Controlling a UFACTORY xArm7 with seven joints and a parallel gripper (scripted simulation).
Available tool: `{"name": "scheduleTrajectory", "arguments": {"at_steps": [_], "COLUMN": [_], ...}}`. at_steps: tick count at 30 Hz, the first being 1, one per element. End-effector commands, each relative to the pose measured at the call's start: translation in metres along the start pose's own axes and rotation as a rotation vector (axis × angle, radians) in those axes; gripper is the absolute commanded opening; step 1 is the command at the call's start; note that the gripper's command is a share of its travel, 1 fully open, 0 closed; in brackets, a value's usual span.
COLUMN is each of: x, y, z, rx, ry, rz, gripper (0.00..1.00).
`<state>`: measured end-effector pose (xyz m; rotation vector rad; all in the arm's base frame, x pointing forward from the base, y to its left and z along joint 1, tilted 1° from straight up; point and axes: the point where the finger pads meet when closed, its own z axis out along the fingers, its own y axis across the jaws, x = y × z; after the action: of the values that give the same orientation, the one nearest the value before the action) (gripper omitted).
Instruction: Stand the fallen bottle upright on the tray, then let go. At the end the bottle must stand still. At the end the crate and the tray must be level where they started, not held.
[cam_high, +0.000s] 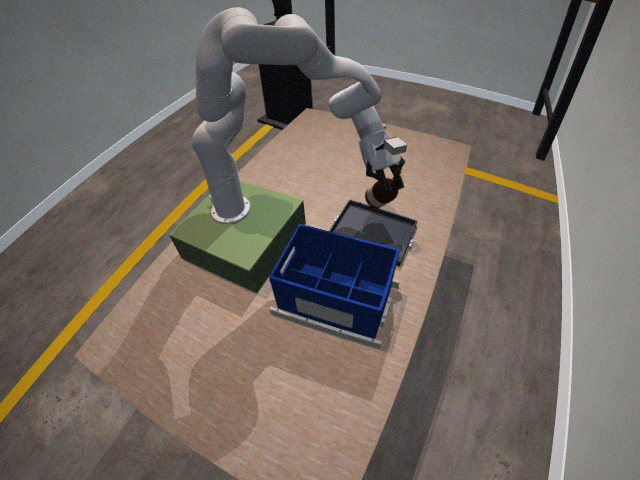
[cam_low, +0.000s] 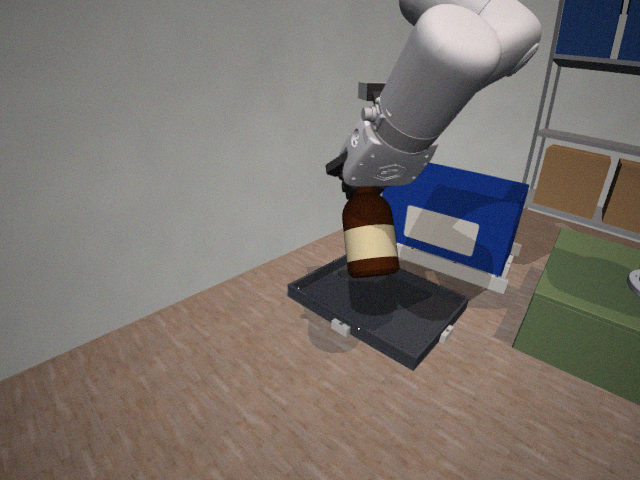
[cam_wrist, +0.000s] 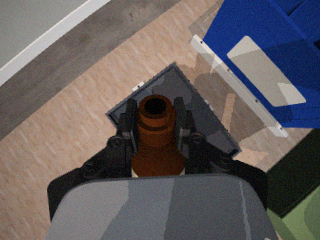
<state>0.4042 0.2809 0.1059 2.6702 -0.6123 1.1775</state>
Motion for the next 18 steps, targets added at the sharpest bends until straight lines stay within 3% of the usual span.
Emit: {"name": "scheduleTrajectory", "arguments": {"at_steps": [1,18], "x": [0.0016,0.0019], "y": [-0.0016,-0.0022], "z": [-0.0012,-0.0016], "rx": [0.005,0.008], "ry": [0.026,0.044], "rz": [0.004,0.005], "gripper": [0.0,0.0]}}
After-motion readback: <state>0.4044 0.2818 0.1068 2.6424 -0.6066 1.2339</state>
